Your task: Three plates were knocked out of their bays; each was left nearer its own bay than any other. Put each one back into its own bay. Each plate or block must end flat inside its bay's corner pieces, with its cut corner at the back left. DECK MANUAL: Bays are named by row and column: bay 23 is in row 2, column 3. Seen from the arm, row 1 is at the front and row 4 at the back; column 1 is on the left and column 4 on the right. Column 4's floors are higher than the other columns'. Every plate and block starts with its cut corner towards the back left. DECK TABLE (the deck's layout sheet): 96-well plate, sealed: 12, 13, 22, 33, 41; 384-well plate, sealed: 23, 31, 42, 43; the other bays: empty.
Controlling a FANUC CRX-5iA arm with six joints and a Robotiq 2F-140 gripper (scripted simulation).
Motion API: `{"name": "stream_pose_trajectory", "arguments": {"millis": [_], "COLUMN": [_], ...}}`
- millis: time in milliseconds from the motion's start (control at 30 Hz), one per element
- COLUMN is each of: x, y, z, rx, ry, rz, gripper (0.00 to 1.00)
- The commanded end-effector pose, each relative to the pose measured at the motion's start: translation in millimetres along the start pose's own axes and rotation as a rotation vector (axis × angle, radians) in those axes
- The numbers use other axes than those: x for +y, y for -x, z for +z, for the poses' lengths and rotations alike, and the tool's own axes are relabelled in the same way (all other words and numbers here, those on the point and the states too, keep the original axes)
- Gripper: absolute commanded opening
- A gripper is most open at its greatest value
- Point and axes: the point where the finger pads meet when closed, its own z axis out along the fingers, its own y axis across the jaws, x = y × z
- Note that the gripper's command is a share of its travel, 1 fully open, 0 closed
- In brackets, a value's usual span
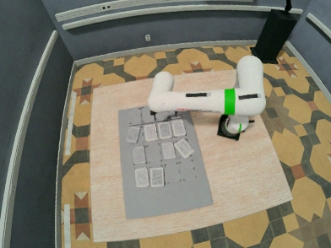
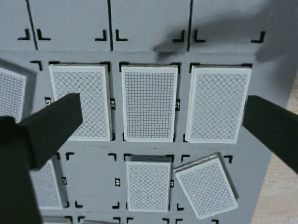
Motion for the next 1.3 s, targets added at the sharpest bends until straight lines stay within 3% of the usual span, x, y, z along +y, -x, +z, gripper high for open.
{"name": "stream_pose_trajectory", "arguments": {"millis": [0, 1267], "x": [-0.5, -0.5], "y": [16.1, 144.2], "z": [-1.0, -0.9], "rx": [0.002, 0.001], "ry": [-0.002, -0.002], "rz": [0.000, 0.000], "gripper": [1.00, 1.00]}}
